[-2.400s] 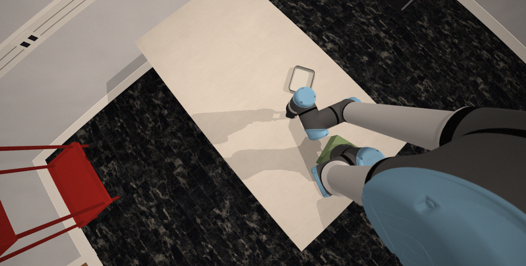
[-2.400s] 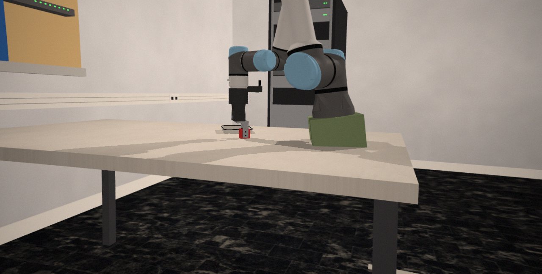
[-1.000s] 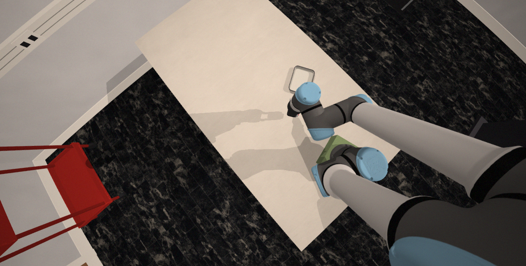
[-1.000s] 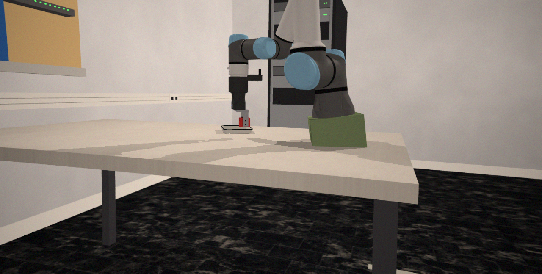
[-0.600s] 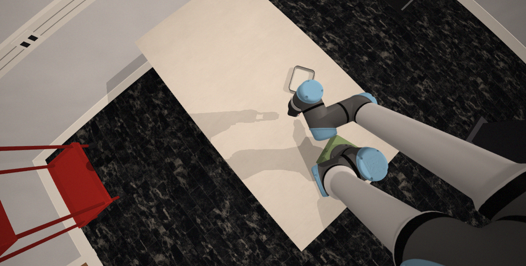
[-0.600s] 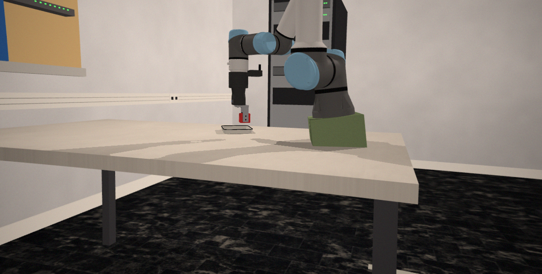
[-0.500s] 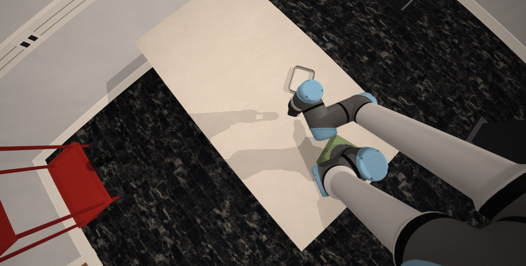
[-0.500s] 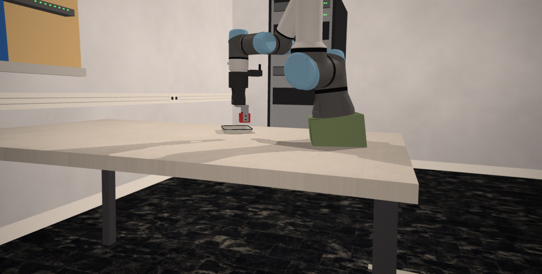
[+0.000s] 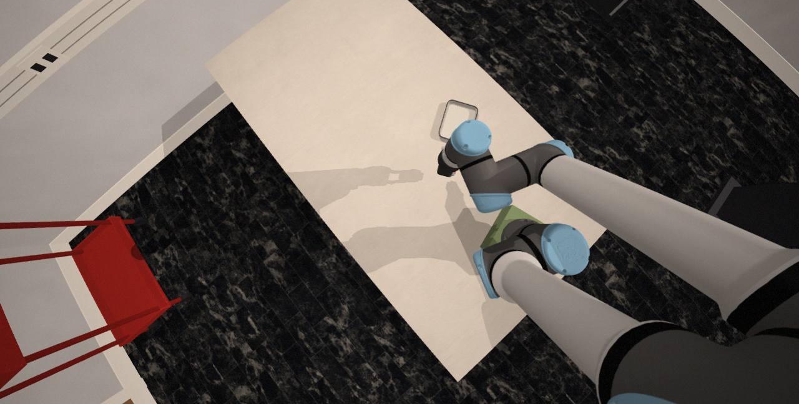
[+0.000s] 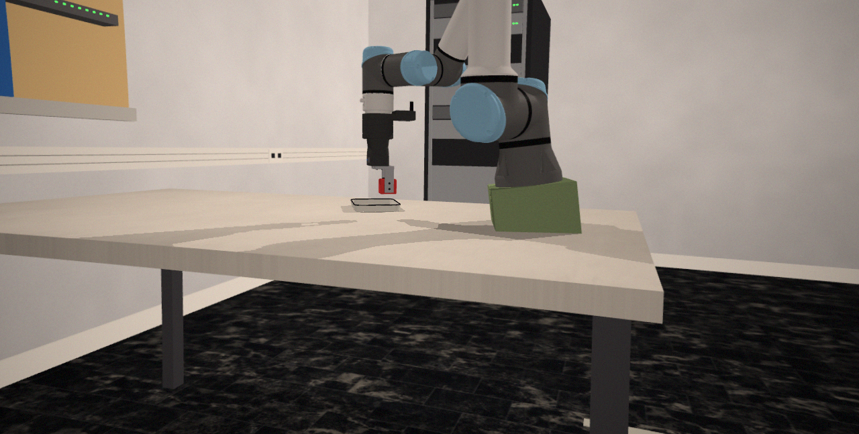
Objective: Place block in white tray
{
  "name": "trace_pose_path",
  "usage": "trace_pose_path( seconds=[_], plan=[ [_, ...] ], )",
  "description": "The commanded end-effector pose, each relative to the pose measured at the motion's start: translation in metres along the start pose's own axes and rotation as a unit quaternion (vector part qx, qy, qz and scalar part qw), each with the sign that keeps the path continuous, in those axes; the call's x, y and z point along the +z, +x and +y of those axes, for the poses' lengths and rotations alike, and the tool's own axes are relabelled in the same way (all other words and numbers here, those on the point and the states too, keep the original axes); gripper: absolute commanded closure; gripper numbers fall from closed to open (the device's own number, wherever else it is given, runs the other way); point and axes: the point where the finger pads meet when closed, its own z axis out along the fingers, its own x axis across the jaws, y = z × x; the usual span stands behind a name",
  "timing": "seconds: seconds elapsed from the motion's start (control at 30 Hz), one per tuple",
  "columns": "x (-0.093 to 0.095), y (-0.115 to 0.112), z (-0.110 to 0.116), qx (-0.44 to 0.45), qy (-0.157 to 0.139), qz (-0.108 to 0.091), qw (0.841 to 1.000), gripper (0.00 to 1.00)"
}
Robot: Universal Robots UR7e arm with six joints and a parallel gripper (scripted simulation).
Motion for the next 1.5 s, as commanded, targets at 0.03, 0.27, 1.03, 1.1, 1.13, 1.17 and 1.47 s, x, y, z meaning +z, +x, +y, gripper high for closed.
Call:
trace_pose_path(
  seconds=[0.03, 0.27, 1.03, 1.1, 1.13, 1.17, 1.47],
  plan=[
    [0.0, -0.025, -0.001, 0.0, 0.0, -0.001, 1.0, 1.0],
    [0.0, -0.131, -0.004, 0.0, 0.0, -0.001, 1.0, 1.0],
    [0.0, -0.217, -0.006, 0.0, 0.0, -0.001, 1.0, 1.0],
    [0.0, -0.217, -0.006, 0.0, 0.0, -0.001, 1.0, 1.0],
    [0.0, -0.217, -0.006, 0.0, 0.0, -0.001, 1.0, 1.0],
    [0.0, -0.217, -0.006, 0.0, 0.0, -0.001, 1.0, 1.0],
    [0.002, -0.217, -0.006, 0.0, 0.0, -0.001, 1.0, 1.0]
  ],
)
